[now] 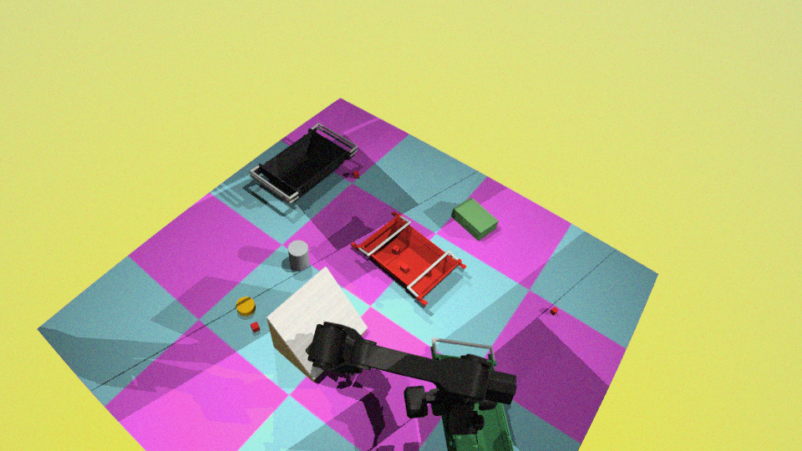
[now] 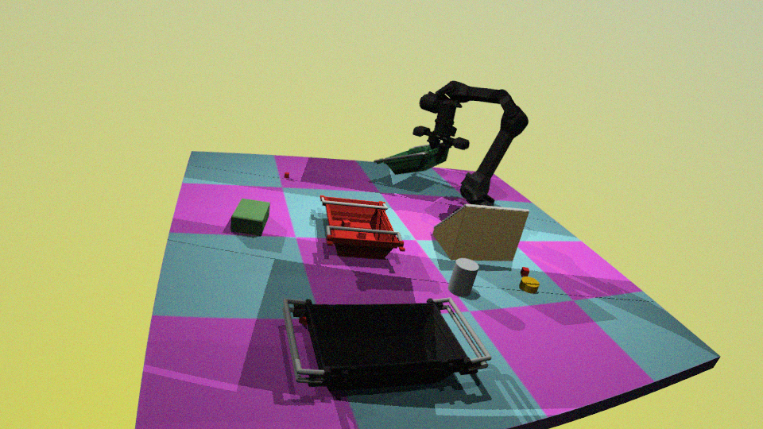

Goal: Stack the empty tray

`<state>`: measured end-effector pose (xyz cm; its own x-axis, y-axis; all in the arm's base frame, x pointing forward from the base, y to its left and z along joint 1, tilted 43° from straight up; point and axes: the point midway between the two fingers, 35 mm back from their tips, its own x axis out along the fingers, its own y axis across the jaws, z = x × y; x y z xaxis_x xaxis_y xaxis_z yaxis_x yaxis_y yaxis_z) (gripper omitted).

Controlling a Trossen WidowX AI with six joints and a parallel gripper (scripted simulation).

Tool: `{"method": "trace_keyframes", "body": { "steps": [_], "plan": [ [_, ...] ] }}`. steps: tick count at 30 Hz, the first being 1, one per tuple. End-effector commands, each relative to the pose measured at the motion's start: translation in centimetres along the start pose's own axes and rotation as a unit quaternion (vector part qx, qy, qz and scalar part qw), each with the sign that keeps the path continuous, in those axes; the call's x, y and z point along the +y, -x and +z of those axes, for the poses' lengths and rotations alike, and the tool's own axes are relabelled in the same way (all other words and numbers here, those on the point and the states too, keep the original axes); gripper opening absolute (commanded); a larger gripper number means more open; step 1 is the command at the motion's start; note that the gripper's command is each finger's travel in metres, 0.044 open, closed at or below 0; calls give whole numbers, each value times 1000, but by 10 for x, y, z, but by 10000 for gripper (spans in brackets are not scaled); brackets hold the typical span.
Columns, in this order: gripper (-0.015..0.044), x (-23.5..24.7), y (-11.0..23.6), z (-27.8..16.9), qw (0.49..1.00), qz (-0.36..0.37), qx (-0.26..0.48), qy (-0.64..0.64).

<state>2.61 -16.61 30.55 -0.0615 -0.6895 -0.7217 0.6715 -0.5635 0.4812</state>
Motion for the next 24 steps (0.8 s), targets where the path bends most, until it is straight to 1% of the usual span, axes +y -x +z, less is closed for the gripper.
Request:
{"method": "trace_keyframes", "body": {
  "steps": [1, 24],
  "plan": [
    [0, 6, -1, -4, 1000, 3, 9, 3],
    [0, 55, -17, -56, 996, -19, 72, 38]
  ]
}}
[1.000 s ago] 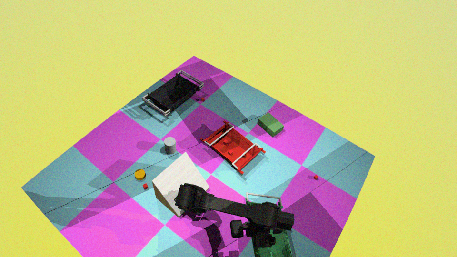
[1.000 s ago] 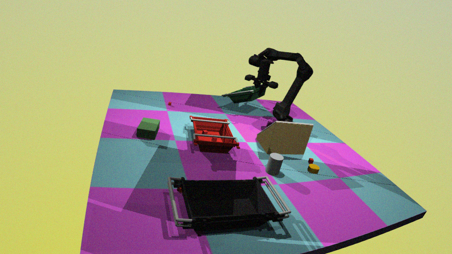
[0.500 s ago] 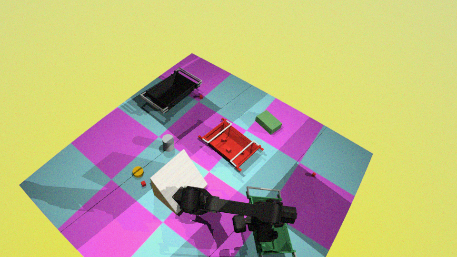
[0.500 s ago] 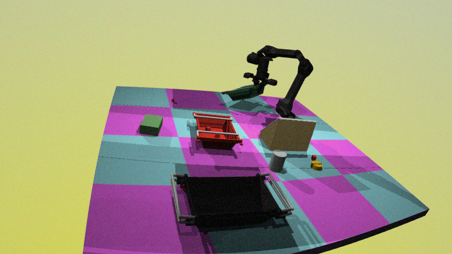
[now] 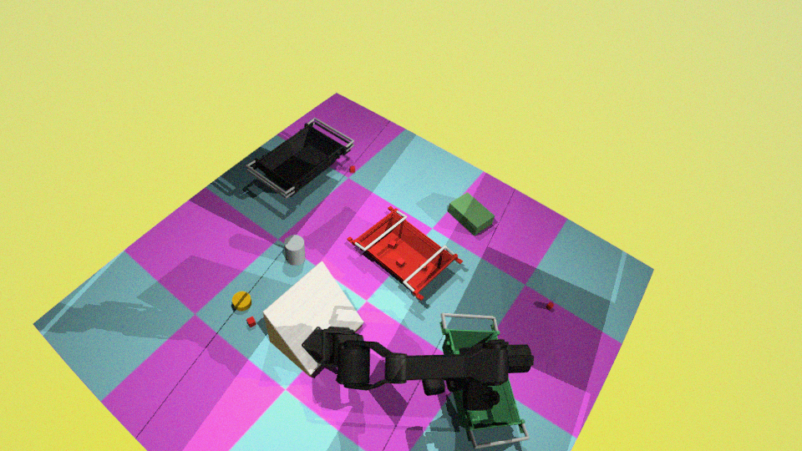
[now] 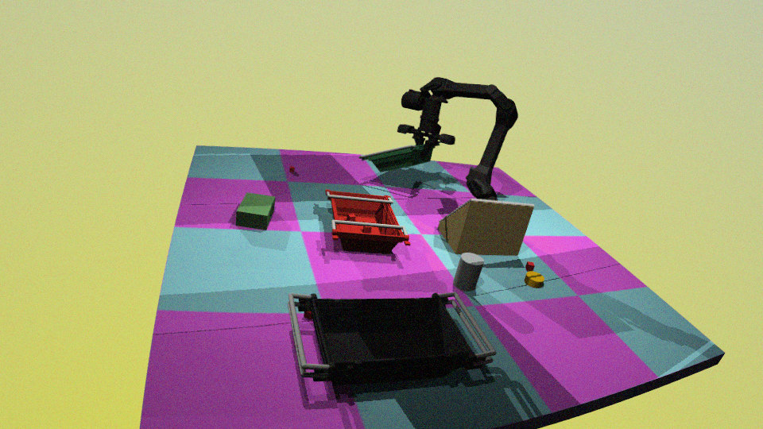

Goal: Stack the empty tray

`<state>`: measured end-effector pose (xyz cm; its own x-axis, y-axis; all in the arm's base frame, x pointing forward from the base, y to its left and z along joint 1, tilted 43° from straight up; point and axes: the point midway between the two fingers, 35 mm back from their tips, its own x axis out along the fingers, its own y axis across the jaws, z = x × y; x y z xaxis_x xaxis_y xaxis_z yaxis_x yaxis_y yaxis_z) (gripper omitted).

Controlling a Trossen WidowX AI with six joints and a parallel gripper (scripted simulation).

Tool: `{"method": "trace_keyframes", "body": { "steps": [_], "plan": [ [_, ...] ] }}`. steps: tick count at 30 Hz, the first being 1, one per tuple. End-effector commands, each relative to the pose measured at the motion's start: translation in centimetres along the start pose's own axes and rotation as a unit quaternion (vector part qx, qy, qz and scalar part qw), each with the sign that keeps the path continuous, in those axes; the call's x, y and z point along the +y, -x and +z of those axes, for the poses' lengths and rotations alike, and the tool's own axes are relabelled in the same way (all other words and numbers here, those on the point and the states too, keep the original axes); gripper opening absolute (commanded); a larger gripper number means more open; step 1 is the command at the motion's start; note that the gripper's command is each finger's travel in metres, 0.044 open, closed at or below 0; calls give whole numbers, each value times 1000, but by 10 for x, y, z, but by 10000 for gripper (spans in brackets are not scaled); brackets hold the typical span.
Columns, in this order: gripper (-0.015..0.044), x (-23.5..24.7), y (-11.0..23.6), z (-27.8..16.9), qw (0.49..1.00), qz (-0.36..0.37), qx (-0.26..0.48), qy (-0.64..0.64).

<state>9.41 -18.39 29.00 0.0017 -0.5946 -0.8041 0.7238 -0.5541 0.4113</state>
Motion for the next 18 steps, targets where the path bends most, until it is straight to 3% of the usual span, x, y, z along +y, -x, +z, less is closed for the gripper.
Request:
{"method": "trace_keyframes", "body": {
  "steps": [1, 18],
  "plan": [
    [0, 9, 1, -8, 1000, 3, 8, 2],
    [0, 40, -8, -60, 999, -16, 35, 36]
  ]
}}
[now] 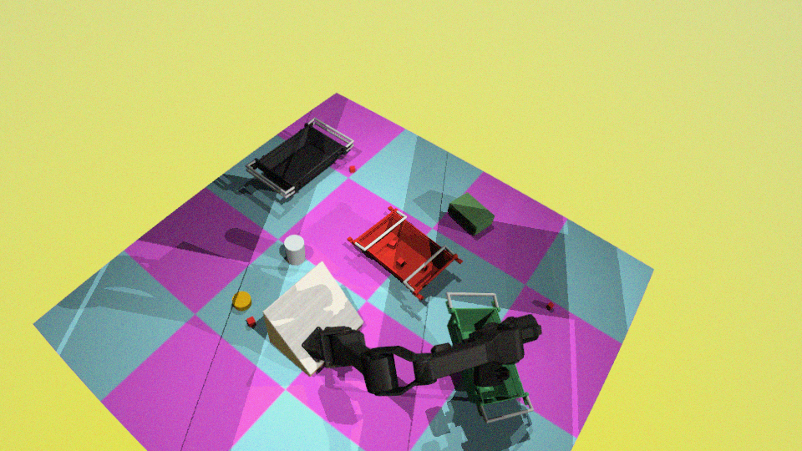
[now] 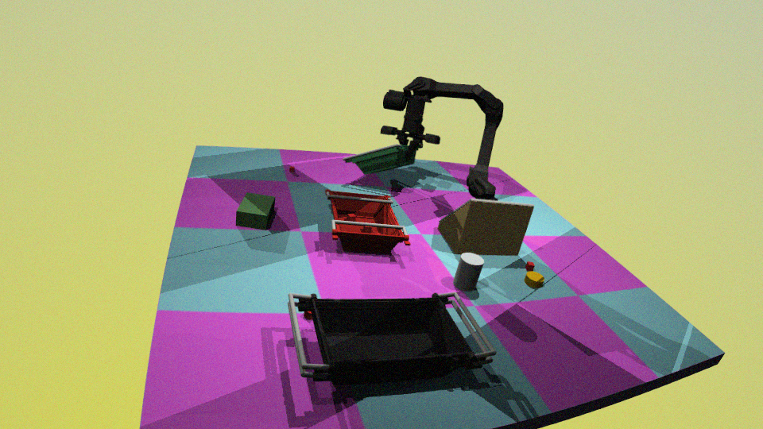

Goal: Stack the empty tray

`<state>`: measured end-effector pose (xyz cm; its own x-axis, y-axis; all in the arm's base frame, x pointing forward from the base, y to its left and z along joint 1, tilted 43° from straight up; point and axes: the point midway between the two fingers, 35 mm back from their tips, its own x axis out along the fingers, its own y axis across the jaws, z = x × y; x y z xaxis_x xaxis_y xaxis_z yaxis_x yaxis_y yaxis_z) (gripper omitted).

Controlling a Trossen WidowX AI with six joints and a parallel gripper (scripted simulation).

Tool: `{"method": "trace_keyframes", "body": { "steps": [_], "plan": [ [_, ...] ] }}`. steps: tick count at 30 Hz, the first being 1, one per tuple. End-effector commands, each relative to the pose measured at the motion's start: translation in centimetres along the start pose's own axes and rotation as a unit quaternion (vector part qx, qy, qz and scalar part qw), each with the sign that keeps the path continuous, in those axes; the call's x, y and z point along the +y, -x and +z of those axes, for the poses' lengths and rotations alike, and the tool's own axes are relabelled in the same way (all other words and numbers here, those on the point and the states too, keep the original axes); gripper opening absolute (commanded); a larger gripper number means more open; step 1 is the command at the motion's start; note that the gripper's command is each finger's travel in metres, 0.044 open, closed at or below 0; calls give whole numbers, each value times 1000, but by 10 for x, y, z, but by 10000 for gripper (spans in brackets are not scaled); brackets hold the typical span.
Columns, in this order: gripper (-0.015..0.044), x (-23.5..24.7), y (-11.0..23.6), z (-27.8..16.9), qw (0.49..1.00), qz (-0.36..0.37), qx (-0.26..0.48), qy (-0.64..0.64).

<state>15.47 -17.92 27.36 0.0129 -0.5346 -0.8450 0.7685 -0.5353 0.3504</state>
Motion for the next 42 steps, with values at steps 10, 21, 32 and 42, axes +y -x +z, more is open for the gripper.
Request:
{"method": "trace_keyframes", "body": {
  "steps": [10, 21, 32, 42],
  "plan": [
    [0, 22, -2, -43, 1000, -7, 13, 24],
    [0, 33, -4, -86, 999, -16, 17, 49],
    [0, 37, -5, -131, 997, -22, 15, 76],
    [0, 35, -3, -175, 995, -24, 9, 100]
  ]
}}
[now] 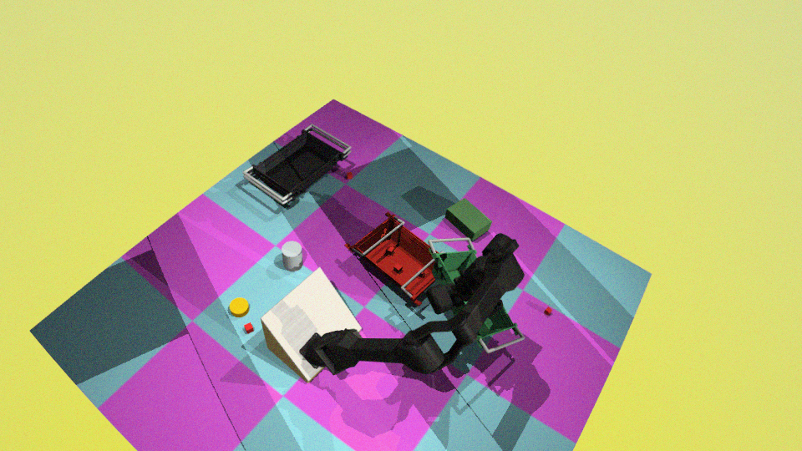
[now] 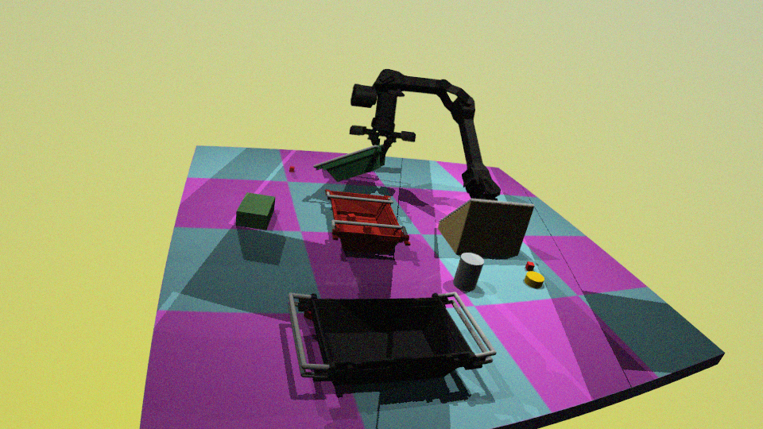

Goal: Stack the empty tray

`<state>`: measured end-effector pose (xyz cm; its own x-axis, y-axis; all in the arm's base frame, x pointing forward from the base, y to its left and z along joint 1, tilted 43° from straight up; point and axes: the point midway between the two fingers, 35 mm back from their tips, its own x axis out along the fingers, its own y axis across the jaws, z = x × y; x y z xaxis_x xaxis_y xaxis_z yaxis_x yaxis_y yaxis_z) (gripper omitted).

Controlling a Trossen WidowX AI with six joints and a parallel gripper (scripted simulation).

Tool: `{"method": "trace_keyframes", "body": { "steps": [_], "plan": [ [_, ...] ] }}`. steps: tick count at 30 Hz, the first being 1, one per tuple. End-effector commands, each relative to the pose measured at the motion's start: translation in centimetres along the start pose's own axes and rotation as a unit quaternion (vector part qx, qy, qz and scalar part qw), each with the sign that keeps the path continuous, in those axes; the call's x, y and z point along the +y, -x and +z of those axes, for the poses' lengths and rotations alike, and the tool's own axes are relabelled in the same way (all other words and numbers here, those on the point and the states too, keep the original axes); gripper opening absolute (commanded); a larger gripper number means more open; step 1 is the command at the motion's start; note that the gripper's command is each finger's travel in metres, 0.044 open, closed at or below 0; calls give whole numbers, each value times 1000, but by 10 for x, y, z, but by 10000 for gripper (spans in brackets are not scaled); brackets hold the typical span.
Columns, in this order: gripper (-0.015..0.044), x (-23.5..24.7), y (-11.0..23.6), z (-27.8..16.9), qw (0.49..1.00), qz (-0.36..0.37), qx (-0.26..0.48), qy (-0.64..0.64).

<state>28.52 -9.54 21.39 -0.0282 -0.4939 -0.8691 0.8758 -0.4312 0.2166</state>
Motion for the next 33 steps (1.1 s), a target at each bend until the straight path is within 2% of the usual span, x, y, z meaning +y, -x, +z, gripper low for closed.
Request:
{"method": "trace_keyframes", "body": {
  "steps": [1, 33],
  "plan": [
    [0, 3, 4, -17, 1000, 7, -1, 7],
    [0, -26, 10, -160, 995, 30, -44, 82]
  ]
}}
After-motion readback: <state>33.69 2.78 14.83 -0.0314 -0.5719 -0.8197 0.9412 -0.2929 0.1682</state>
